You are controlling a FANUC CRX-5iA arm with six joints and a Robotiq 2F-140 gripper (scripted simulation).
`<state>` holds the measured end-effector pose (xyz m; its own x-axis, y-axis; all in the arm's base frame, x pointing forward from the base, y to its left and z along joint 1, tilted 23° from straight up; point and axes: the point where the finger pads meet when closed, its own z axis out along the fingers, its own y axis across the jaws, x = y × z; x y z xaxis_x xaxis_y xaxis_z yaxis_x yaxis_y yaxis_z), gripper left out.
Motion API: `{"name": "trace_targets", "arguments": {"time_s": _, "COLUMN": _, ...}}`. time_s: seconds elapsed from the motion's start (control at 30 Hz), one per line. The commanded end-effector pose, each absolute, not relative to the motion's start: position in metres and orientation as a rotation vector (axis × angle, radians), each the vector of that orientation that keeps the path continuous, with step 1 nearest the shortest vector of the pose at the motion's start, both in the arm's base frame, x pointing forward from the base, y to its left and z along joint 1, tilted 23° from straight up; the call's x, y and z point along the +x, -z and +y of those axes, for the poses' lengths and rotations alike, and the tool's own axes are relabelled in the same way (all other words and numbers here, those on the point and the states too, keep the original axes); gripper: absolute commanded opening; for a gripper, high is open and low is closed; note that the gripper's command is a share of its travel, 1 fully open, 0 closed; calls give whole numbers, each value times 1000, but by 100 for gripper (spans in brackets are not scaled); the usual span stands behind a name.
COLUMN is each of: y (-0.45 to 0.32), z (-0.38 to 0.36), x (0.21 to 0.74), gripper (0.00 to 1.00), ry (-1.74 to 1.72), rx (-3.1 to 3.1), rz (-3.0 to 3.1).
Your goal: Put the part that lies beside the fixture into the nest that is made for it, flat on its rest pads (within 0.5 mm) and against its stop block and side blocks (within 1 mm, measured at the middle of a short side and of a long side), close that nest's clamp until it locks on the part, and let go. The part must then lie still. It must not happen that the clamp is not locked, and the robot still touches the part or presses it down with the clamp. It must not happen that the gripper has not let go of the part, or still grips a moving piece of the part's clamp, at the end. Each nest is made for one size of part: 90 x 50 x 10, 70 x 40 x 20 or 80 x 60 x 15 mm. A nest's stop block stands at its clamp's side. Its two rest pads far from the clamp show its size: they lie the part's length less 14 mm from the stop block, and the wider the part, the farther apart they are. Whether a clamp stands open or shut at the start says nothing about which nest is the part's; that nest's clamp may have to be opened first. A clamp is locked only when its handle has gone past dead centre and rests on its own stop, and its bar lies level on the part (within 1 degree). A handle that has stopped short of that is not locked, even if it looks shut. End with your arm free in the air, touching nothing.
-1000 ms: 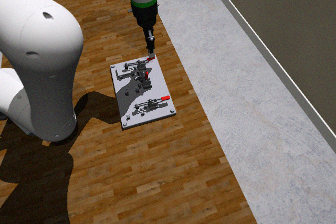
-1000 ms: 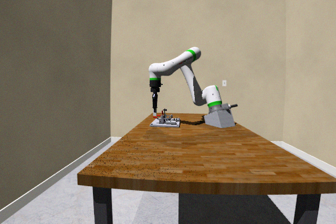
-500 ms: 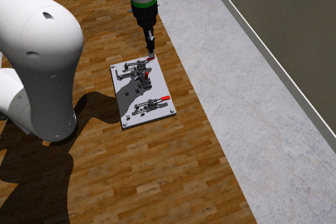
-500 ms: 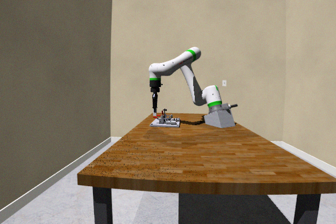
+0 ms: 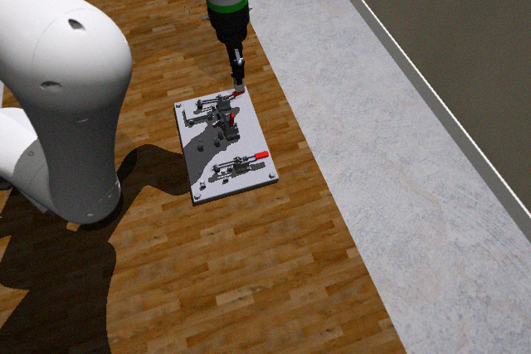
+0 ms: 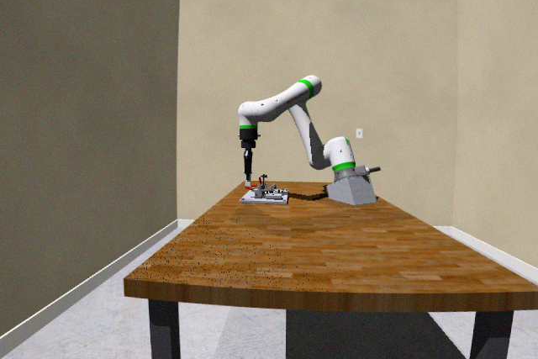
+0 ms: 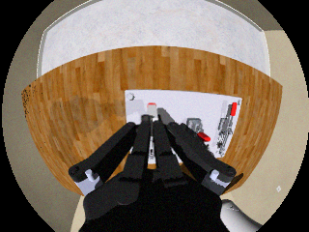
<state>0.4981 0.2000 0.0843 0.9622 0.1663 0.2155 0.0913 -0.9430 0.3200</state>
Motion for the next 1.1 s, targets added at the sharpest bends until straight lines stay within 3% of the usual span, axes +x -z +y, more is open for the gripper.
{"name": "trace_targets", "arguments": {"time_s": 0.0, "y": -84, "z": 200, "x": 498, "gripper": 0, "ry": -346, "rx": 2802, "rz": 189}}
{"name": "trace_targets", "arguments": {"time_s": 1.07, "y": -81, "z": 199, "x": 499, "gripper": 0, "ry": -346, "rx": 2802, "rz": 189}}
